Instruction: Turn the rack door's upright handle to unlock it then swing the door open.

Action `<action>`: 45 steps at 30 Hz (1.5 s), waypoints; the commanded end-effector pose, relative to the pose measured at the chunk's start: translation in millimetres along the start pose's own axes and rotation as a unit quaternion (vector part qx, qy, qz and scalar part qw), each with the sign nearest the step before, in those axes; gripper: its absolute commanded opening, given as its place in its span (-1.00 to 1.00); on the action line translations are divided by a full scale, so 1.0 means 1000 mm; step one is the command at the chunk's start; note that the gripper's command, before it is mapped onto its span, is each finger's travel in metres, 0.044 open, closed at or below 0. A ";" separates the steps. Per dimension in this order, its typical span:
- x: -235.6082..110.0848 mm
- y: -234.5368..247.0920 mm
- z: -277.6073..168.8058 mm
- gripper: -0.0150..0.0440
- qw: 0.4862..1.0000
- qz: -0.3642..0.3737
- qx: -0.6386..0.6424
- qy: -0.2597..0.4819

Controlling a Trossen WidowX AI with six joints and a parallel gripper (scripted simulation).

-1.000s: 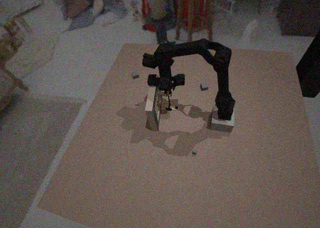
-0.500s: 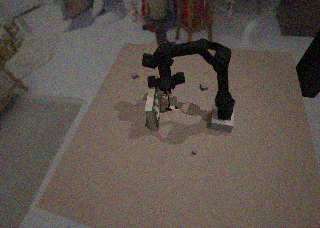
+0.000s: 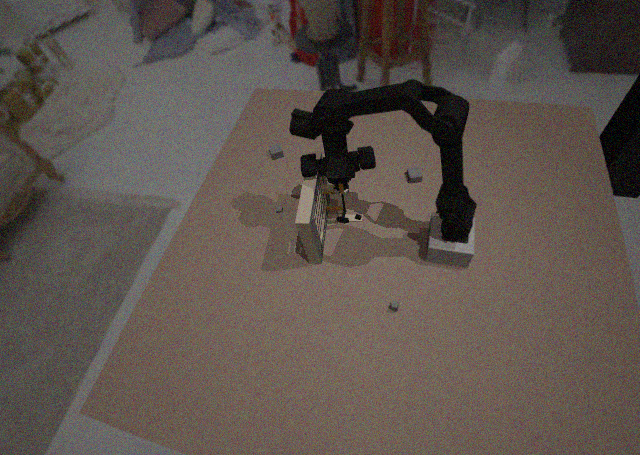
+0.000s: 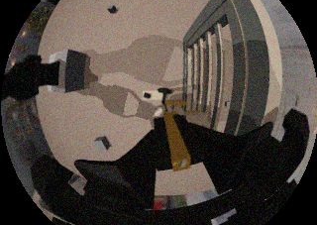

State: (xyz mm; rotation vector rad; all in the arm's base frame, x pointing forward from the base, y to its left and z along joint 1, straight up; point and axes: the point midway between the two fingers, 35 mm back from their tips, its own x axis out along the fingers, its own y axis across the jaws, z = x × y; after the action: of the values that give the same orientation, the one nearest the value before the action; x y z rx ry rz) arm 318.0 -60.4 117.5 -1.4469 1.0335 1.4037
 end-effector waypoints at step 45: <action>0.000 0.019 0.013 -0.42 0.978 0.001 0.209 -0.001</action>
State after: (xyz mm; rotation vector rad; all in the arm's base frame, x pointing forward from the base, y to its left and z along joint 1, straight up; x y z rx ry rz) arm 299.2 -55.8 116.7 -1.1877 1.2173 1.1619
